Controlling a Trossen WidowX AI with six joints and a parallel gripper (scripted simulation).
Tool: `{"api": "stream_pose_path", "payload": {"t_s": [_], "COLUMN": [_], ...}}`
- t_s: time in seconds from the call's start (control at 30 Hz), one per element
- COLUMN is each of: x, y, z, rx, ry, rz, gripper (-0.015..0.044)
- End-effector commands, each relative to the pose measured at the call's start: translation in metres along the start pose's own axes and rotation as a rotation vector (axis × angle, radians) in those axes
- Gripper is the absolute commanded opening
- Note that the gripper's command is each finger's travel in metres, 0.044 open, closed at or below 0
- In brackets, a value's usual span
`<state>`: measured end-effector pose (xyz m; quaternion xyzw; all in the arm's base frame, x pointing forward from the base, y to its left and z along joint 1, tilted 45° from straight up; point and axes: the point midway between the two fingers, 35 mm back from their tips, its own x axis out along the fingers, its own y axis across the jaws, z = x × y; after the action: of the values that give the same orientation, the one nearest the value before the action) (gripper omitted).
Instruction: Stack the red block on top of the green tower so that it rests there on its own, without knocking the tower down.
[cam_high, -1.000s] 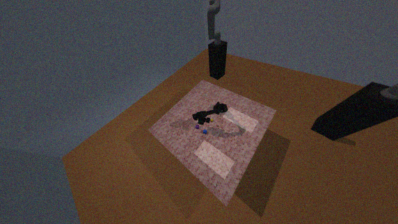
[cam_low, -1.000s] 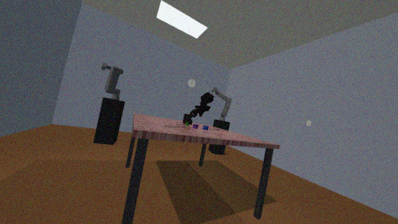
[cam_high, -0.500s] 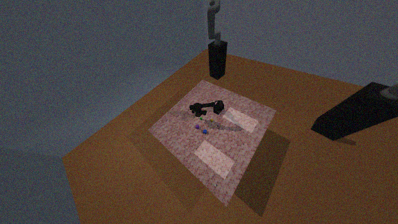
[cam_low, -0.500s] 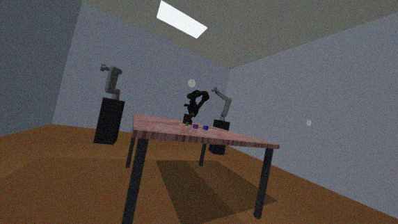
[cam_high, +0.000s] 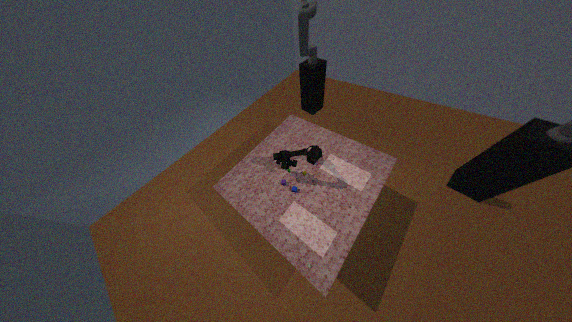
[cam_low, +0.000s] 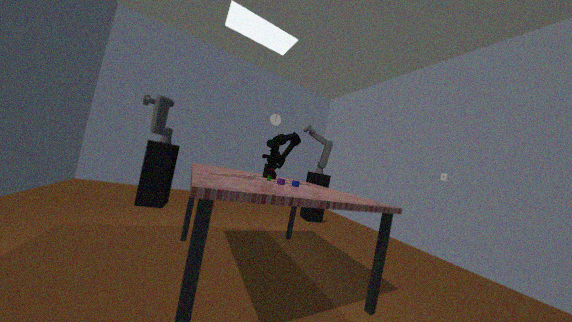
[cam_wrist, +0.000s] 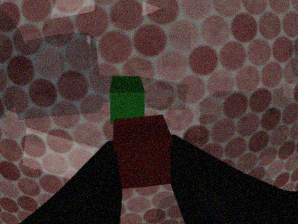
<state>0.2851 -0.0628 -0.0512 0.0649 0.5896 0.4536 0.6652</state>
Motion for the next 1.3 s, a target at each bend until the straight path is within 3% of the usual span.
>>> {"api": "stream_pose_path", "payload": {"t_s": [0.0,0.37,1.27], "x": [0.012,0.043,0.044], "y": [0.002,0.004,0.004], "z": [-0.004,-0.003,-0.003], "rx": [0.008,0.008,0.008], "ry": [-0.004,-0.005,-0.005], "rz": [0.008,0.009,0.009], "gripper": [0.0000,0.0000,0.0000]}}
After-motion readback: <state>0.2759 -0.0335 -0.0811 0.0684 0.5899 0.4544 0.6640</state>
